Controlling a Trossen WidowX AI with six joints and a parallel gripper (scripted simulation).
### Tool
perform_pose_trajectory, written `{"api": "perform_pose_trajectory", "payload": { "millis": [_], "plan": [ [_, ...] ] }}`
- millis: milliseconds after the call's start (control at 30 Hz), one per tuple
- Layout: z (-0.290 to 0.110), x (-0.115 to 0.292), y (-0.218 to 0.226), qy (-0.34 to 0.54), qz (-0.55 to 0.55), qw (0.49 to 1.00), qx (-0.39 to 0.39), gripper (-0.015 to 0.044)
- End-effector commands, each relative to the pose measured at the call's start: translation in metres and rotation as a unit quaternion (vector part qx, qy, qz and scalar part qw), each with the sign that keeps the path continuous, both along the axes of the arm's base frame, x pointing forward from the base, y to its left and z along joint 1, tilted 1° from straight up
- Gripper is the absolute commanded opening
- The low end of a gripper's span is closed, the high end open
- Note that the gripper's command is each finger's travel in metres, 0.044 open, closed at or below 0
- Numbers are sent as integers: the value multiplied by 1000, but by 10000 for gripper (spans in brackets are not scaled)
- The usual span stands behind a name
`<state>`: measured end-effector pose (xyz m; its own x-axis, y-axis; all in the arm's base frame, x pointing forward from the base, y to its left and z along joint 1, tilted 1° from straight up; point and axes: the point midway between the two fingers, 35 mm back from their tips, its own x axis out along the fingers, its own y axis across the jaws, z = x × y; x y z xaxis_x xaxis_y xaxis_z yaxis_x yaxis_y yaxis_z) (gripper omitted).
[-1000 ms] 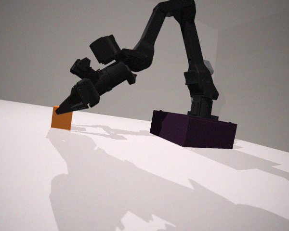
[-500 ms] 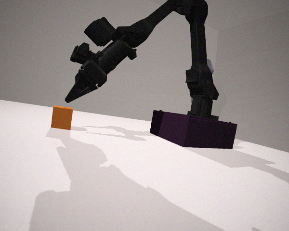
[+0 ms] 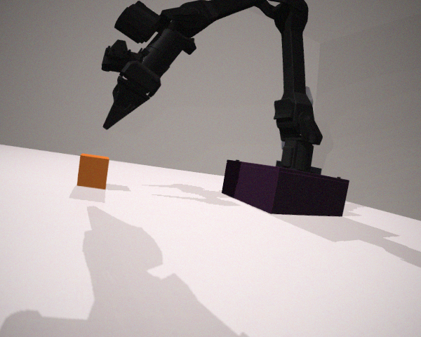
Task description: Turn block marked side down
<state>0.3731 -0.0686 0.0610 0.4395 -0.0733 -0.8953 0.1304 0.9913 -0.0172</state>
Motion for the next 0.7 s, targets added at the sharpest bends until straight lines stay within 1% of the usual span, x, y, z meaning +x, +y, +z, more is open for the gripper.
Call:
{"api": "perform_pose_trajectory", "payload": {
  "millis": [0,333,667],
  "plan": [
    [5,12,-2,65,-1,998,7,440],
    [21,24,-3,209,-3,978,25,440],
    [21,24,-5,211,-3,977,25,440]
  ]
}}
